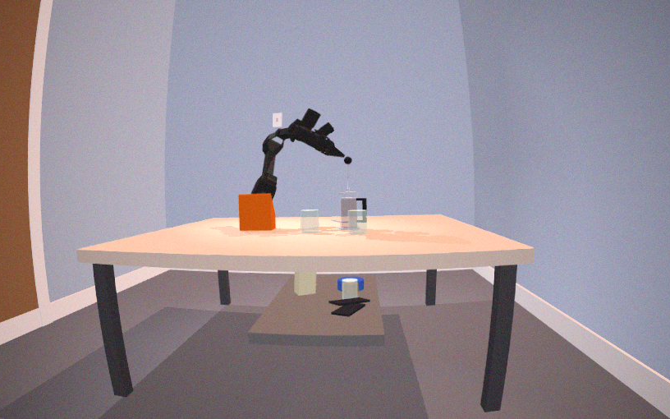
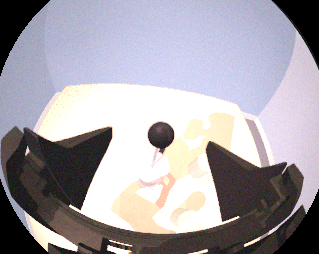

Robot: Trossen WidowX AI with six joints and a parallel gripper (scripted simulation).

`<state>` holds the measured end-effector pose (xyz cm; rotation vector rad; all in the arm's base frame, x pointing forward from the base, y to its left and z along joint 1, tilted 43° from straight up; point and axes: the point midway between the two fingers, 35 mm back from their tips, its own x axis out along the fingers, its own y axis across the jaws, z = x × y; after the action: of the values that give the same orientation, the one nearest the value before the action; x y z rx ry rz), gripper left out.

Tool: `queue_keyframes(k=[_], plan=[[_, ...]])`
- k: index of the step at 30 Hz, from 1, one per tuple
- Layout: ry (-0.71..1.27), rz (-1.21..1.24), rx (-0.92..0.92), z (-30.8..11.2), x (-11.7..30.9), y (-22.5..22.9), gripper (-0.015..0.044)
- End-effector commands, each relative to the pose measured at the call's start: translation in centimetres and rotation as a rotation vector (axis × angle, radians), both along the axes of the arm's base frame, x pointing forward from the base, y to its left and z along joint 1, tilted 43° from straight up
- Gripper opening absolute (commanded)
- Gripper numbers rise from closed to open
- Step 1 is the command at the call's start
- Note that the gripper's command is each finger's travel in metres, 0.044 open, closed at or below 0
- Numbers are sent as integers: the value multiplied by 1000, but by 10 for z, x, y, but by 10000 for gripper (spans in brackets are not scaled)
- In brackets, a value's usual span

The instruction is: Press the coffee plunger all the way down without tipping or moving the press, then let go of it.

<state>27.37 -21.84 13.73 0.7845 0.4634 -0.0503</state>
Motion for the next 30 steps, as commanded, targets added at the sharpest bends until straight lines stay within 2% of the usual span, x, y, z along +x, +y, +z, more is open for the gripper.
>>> queue_keyframes(k=[1,19,30], plan=[[8,-2,11,-6,4,2,440],[3,-3,12,-16,26,6,440],[3,-3,12,-16,26,6,151]])
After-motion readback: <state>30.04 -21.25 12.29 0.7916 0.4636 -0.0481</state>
